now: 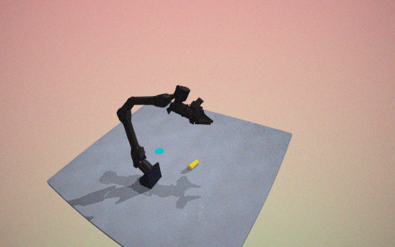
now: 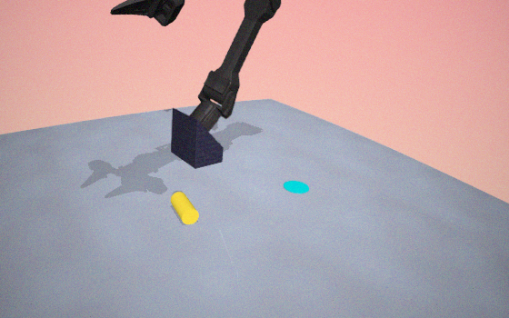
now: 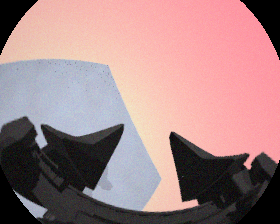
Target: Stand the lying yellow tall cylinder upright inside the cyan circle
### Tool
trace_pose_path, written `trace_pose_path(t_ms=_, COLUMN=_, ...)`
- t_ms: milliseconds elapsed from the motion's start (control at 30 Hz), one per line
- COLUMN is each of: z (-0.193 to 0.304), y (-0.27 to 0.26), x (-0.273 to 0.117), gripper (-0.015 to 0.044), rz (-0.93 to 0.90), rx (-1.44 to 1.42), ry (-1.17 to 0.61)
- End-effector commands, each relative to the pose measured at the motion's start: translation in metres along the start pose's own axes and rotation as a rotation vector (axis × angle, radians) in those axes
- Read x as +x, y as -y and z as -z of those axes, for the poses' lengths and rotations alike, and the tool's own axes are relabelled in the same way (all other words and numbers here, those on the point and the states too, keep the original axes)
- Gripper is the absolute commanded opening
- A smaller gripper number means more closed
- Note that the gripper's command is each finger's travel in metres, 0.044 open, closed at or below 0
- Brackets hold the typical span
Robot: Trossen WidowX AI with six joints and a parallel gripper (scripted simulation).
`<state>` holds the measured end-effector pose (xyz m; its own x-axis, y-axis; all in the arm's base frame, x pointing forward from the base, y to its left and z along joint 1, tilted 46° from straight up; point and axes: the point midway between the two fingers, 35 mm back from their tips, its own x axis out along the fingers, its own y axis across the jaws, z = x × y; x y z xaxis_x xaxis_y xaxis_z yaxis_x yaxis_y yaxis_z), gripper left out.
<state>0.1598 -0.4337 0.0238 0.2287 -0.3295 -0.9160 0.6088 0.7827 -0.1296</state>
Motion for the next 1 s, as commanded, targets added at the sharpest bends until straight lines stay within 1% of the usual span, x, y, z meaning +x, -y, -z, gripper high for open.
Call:
trace_pose_path(t_ms=0, z=0.006, y=-0.027, x=0.014, gripper=0.0309, rz=-0.095, rx=-0.045, ry=-0.054)
trace_pose_path(t_ms=467, z=0.037, y=-0.119, x=0.038, gripper=0.0309, rz=-0.409, rx=-0.161, ry=-0.252)
trace_pose_path(t_ms=967, z=0.078, y=-0.205, x=0.036, gripper=0.0309, rz=-0.722, rx=-0.244, ry=-0.479)
